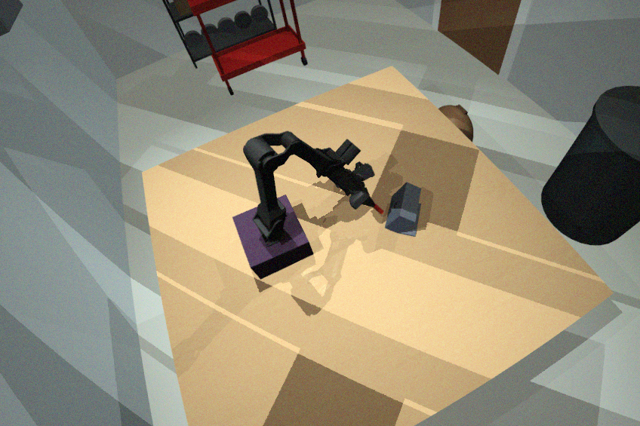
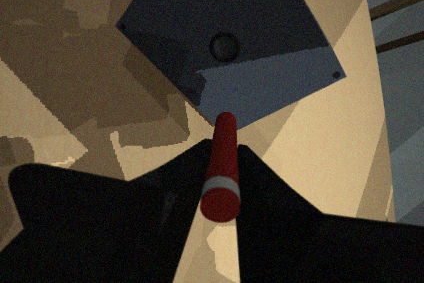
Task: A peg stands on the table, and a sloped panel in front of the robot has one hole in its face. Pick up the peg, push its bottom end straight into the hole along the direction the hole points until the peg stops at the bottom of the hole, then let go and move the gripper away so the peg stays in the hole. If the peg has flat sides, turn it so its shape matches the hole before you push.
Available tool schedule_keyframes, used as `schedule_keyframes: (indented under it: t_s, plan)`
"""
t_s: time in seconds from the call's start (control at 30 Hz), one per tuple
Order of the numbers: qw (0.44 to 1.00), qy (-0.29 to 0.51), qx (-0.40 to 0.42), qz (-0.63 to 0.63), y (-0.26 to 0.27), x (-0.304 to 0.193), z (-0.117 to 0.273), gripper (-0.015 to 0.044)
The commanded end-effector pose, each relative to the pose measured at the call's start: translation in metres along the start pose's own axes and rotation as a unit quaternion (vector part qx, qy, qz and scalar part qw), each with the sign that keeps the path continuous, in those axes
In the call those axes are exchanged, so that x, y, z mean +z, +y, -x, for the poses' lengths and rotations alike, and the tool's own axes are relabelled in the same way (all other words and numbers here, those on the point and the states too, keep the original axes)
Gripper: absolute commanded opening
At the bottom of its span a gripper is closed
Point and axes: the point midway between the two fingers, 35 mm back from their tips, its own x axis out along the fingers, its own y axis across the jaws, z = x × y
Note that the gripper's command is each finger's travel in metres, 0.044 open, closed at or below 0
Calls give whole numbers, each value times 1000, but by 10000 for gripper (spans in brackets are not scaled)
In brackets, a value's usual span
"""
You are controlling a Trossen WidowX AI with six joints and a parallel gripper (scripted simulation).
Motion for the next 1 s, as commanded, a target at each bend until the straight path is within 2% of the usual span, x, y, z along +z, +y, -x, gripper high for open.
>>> schedule_keyframes:
  t_s: [0.0, 0.97]
  plan:
    - [1000, -11, -7, 8, 2, -2, 3, 0]
    - [996, -85, -35, 21, 18, -3, 28, 0]
